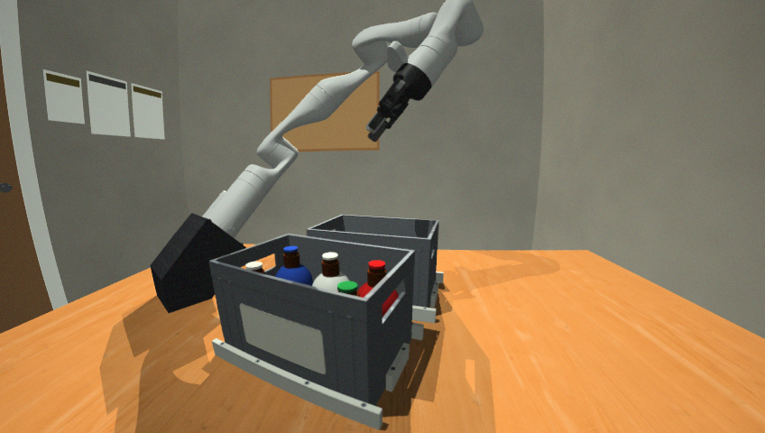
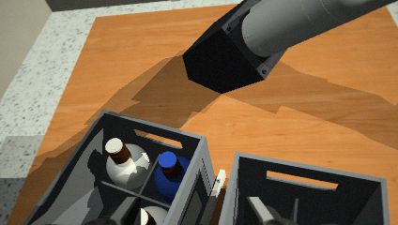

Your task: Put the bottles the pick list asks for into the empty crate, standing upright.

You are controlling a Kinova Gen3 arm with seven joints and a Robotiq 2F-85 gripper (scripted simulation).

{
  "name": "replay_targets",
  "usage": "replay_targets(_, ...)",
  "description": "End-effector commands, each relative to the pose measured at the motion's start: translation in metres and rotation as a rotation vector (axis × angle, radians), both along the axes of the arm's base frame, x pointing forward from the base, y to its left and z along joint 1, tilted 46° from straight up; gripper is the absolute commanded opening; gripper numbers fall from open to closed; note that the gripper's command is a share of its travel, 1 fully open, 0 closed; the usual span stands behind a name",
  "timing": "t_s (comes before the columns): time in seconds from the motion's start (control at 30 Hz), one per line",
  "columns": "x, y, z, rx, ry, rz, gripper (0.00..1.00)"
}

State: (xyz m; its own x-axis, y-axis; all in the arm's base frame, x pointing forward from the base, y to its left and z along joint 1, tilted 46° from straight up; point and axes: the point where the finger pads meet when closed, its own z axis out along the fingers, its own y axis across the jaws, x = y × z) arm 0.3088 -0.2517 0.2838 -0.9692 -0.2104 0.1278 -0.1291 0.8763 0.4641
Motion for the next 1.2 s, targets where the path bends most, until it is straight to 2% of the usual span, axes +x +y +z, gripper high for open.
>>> replay_targets(0.0,0.005,0.015,0.017,-0.032,-0.035,0.008,0.67)
replay_targets(0.17,0.003,0.032,0.031,-0.024,-0.025,0.011,0.67)
replay_targets(0.2,0.006,0.034,0.033,-0.047,-0.068,0.023,0.67)
replay_targets(0.23,0.006,0.037,0.036,-0.052,-0.077,0.027,0.67)
replay_targets(0.47,0.002,0.058,0.052,-0.047,-0.061,0.019,0.67)
replay_targets(0.5,0.005,0.059,0.054,-0.066,-0.107,0.030,0.67)
replay_targets(0.53,0.004,0.063,0.056,-0.070,-0.118,0.033,0.67)
replay_targets(0.7,-0.001,0.084,0.071,-0.066,-0.102,0.025,0.67)
replay_targets(0.73,0.001,0.085,0.073,-0.080,-0.150,0.035,0.67)
replay_targets(0.77,0.001,0.089,0.076,-0.084,-0.162,0.036,0.67)
replay_targets(0.87,-0.004,0.105,0.085,-0.079,-0.146,0.030,0.67)
replay_targets(0.97,-0.005,0.109,0.088,-0.079,-0.146,0.030,0.67)
replay_targets(1.0,-0.004,0.109,0.089,-0.090,-0.195,0.038,0.67)
replay_targets(1.03,-0.005,0.113,0.092,-0.093,-0.210,0.039,0.67)
replay_targets(1.17,-0.012,0.133,0.103,-0.087,-0.193,0.034,0.67)
